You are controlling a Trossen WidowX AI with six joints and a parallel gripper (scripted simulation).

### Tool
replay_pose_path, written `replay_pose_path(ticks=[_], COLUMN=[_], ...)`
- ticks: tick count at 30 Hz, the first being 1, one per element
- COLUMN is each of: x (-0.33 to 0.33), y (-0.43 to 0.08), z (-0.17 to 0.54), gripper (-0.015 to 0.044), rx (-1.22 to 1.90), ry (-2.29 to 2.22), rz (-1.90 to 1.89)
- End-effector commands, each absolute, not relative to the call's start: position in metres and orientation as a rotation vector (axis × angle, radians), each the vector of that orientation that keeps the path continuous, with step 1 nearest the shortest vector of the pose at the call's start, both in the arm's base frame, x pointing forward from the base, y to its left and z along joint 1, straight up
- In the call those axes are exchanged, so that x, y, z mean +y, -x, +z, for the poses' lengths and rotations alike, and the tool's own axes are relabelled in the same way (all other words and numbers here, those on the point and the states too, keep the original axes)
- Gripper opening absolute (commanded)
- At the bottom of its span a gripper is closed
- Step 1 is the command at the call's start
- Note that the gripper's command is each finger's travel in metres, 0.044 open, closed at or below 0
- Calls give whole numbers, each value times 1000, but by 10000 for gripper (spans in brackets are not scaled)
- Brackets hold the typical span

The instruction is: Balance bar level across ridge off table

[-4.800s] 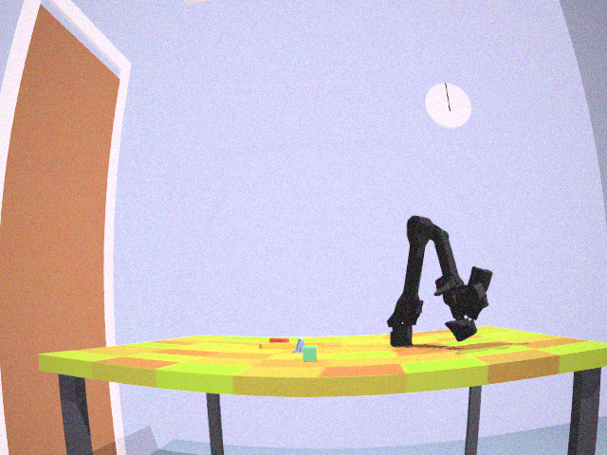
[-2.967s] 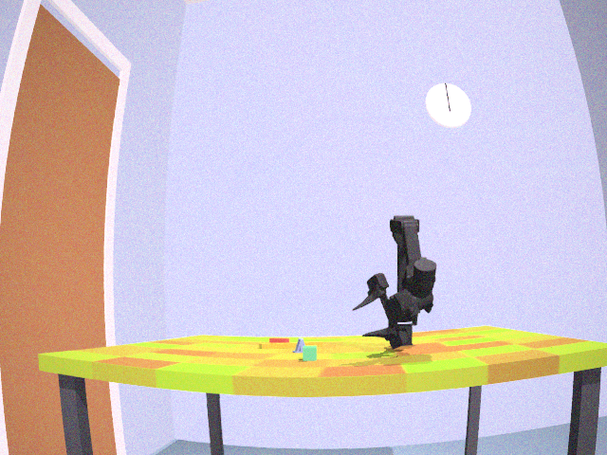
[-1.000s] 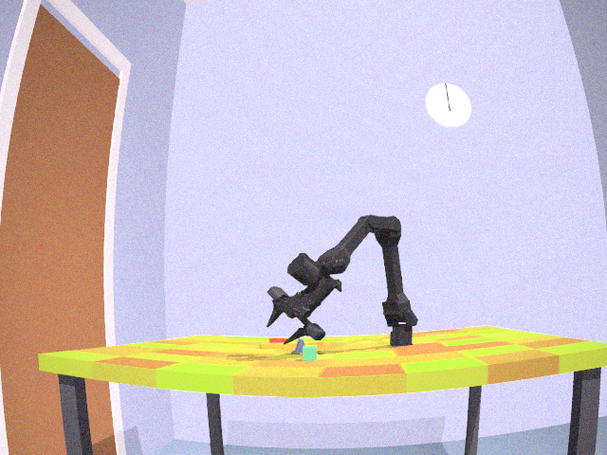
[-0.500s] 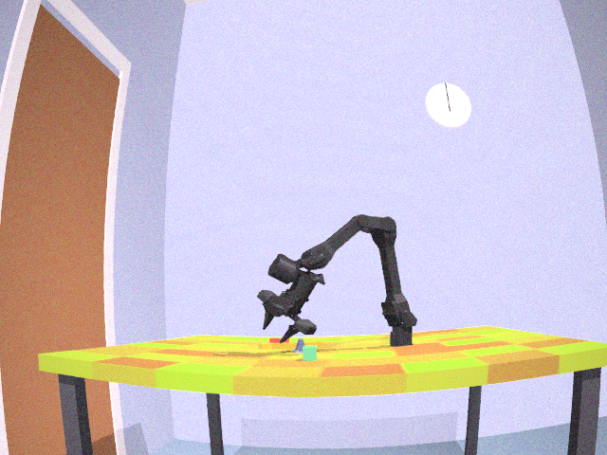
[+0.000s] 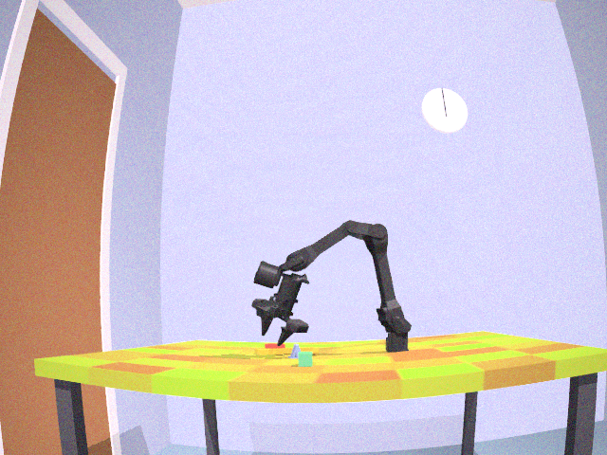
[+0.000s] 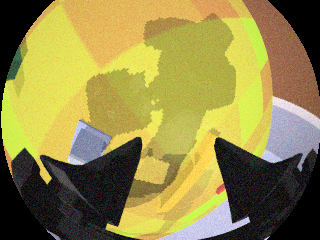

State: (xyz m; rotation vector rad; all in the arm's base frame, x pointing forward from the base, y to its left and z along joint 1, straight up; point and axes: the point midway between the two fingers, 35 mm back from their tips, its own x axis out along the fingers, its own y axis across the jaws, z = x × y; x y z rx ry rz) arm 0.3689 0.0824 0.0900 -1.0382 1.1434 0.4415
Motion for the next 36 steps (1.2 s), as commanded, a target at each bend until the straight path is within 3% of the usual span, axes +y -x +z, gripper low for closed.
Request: replay_pose_path(ticks=[1,36], x=[67,-69], y=[-370,-328], z=[93,119], gripper=[315,315], rx=[1183,1505], ry=[993,414], rz=[443,384])
